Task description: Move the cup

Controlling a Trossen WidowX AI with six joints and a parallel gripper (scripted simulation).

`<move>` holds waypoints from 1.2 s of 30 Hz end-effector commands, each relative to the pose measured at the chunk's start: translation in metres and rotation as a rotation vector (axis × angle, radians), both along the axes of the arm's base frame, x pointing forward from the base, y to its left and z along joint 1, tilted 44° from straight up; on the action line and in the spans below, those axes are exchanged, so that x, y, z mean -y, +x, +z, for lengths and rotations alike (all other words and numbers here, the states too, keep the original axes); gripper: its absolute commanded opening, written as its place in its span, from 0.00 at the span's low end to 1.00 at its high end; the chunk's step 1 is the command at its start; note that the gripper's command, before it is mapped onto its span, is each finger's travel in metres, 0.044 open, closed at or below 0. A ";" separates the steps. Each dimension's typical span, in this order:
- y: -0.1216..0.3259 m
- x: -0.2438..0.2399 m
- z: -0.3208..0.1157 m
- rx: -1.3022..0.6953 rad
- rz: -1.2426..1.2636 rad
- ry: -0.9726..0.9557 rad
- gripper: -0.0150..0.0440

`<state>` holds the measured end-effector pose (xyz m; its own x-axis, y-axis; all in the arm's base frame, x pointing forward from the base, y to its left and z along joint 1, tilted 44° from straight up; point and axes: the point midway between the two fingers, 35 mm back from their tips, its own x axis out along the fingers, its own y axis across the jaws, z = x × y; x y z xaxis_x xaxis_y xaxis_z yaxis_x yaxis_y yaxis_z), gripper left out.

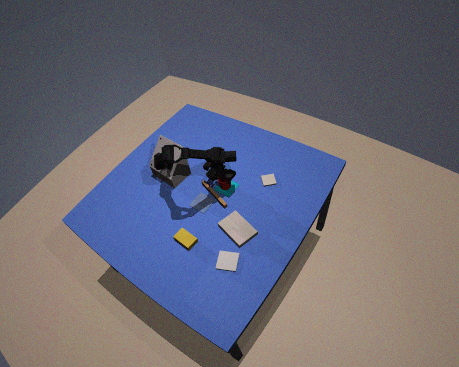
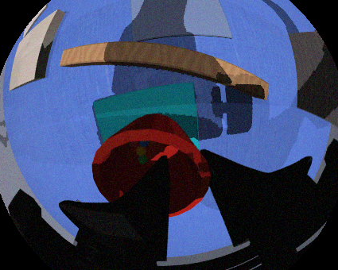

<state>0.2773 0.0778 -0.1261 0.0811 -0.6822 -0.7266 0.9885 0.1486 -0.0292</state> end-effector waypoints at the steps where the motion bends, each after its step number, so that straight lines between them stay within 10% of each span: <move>1: 0.000 -0.003 0.002 0.002 -0.002 0.001 0.47; 29: -0.003 -0.034 0.037 -0.001 0.002 -0.003 0.47; 36: -0.003 -0.031 0.034 -0.002 0.007 -0.009 0.78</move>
